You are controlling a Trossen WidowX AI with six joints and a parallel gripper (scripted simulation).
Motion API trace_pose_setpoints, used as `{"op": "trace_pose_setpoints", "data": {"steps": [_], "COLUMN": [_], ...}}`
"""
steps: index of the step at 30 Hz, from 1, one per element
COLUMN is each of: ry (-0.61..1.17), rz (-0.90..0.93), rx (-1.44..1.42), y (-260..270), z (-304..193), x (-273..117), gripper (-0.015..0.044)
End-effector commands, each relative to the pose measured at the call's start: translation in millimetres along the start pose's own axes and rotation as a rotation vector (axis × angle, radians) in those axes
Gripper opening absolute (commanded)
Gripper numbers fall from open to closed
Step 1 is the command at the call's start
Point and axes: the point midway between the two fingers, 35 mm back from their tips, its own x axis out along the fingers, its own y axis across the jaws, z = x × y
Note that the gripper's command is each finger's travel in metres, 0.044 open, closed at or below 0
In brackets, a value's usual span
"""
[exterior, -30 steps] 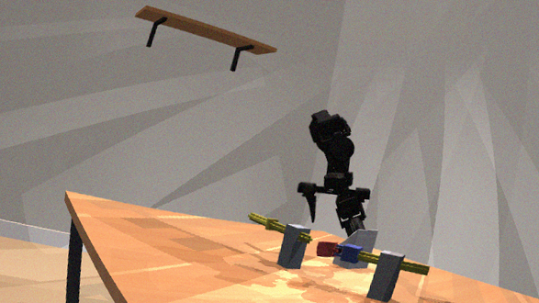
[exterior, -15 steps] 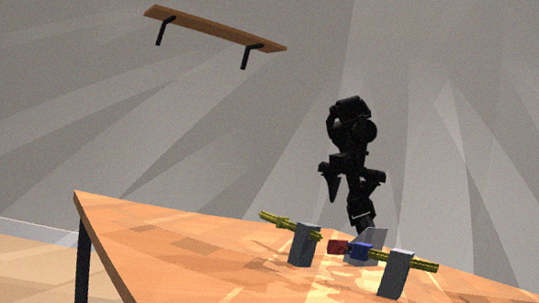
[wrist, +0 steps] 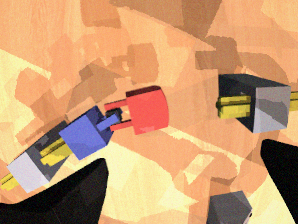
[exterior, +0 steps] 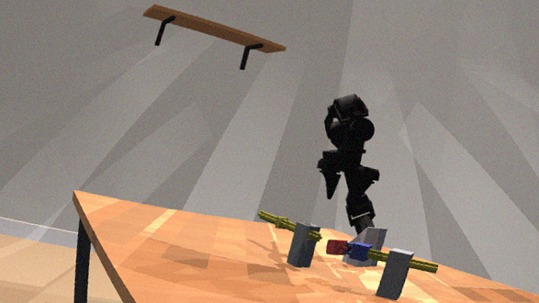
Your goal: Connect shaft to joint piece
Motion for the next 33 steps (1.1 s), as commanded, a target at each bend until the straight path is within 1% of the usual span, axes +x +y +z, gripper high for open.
{"op": "trace_pose_setpoints", "data": {"steps": [1, 8, 33], "ry": [0.005, 0.005, 0.028], "rz": [-0.008, -0.008, 0.033], "rx": [0.019, 0.04, 0.841], "y": [-43, -50, -53], "z": [6, 6, 6], "x": [24, 29, 41], "gripper": [0.044, 0.044, 0.044]}}
